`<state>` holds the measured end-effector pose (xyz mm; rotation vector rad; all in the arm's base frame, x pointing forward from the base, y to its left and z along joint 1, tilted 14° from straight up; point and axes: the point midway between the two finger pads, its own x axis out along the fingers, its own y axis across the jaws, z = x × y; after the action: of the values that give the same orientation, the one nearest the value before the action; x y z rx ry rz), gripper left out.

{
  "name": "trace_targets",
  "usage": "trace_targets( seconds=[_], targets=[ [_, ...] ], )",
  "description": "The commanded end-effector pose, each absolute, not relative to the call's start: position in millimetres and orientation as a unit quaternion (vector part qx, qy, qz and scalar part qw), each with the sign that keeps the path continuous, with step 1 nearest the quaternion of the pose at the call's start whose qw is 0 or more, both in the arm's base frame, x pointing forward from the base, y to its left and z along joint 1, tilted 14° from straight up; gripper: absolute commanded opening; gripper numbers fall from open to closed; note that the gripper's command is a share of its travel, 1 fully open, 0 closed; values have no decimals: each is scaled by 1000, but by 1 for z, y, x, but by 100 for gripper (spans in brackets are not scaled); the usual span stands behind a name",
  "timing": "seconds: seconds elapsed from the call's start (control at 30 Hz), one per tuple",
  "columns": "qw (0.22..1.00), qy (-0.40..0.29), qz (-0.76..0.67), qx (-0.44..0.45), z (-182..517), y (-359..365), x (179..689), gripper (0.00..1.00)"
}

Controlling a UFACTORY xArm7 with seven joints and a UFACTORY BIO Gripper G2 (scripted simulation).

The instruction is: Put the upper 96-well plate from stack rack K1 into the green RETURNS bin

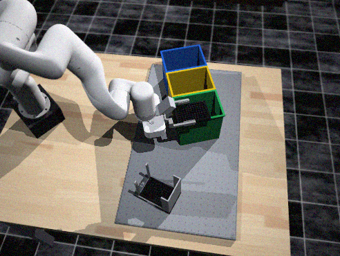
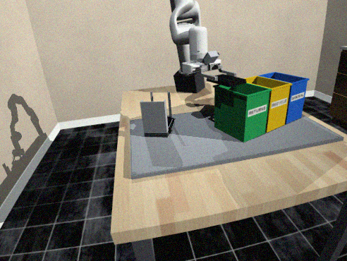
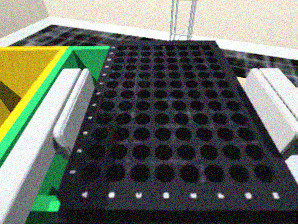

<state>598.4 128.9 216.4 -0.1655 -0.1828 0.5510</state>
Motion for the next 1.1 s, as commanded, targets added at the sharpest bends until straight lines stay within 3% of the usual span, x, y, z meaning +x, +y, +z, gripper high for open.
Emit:
trace_targets(
  seconds=[0.0,0.5,1.07],
  targets=[
    [955,-91,271,-82,216,144,602,0],
    [955,-91,271,-82,210,187,609,0],
    [955,-91,271,-82,210,187,609,0]
  ],
)
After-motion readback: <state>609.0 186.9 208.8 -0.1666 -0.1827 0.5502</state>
